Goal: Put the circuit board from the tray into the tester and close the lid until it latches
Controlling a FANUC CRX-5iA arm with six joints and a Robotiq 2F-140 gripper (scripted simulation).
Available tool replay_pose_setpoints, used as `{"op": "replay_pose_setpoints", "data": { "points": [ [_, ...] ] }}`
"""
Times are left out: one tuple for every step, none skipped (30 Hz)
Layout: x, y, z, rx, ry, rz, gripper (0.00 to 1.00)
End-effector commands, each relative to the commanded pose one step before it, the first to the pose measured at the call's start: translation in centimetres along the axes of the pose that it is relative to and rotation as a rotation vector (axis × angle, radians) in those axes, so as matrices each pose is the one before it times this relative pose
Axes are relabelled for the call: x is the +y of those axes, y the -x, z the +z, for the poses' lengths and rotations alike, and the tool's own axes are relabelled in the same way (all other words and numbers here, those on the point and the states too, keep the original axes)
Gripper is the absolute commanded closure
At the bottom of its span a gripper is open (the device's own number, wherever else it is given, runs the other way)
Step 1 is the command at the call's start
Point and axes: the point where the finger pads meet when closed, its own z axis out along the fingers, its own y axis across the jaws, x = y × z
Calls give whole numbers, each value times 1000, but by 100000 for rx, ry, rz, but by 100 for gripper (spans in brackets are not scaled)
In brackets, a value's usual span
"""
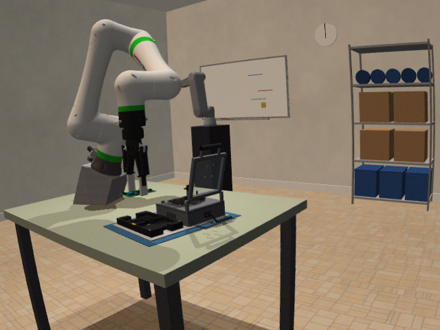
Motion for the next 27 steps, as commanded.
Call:
{"op": "replay_pose_setpoints", "data": {
  "points": [
    [-15, -11, -16, 22, -34, 4, 54],
    [0, 0, 0, 0, 0, 0, 54],
    [0, 0, 0, 0, 0, 0, 54],
    [0, 0, 0, 0, 0, 0, 54],
    [0, 0, 0, 0, 0, 0, 54],
    [0, 0, 0, 0, 0, 1, 54],
    [0, 0, 0, 0, 0, 1, 54],
    [0, 0, 0, 0, 0, 0, 54],
    [0, 0, 0, 0, 0, 0, 54],
    [0, 0, 0, 0, 0, 1, 54],
    [0, 0, 0, 0, 0, 1, 54],
    [0, 0, 0, 0, 0, 1, 54],
    [0, 0, 0, 0, 0, 0, 54],
    [0, 0, 0, 0, 0, 0, 54],
    [0, 0, 0, 0, 0, 0, 54],
    [-1, 2, 0, 0, 0, 0, 54],
    [-1, 4, 0, 0, 0, 0, 54],
    [-3, 8, -1, 0, 0, 0, 54],
    [-4, 12, -1, 0, 0, 0, 54],
    [-6, 18, -1, 0, 0, 0, 54],
    [-9, 25, -2, 0, 0, 0, 54],
    [-11, 32, -2, 0, 0, 0, 54],
    [-14, 40, -3, 0, 0, 0, 54],
    [-17, 49, -4, 0, 0, 0, 54],
    [0, 0, 0, 0, 0, 0, 54],
    [0, 0, 0, 0, 0, 0, 54],
    [-20, 58, -4, 0, 0, 0, 54]
  ]
}}
